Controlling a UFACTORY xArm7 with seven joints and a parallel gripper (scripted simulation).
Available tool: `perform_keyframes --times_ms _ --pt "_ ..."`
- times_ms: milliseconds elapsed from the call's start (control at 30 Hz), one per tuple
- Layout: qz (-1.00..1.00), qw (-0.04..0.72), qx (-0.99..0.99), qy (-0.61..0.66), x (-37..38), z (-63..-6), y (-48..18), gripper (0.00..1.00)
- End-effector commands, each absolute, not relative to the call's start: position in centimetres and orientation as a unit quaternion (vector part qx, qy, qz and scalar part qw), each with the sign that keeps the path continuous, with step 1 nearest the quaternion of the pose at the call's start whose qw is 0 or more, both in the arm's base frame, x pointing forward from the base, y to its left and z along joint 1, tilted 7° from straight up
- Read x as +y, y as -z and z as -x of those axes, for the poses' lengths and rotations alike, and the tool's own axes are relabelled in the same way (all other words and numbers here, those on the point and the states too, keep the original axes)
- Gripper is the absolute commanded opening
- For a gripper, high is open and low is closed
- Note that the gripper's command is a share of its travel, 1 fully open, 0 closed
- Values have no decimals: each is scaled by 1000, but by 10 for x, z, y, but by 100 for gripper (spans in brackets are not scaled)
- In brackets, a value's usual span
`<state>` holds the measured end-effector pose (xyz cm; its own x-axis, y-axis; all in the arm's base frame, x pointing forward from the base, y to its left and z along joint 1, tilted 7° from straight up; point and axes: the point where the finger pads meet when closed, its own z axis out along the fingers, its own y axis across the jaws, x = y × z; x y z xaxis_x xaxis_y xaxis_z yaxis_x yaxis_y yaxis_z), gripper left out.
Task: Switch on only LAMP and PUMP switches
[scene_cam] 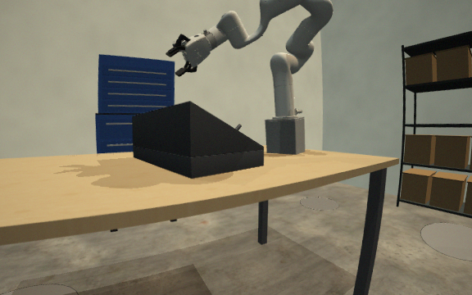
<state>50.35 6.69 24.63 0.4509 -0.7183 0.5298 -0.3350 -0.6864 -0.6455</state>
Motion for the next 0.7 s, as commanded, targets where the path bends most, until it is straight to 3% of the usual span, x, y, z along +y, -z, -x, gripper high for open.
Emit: perform_keyframes --times_ms 0,533,600,667 --pt "846 218 276 401 94 -487 -235 100" --pt "868 205 231 388 117 -469 -222 100" --pt "903 178 145 364 154 -432 -199 100" --pt "903 178 145 364 154 -432 -199 100"
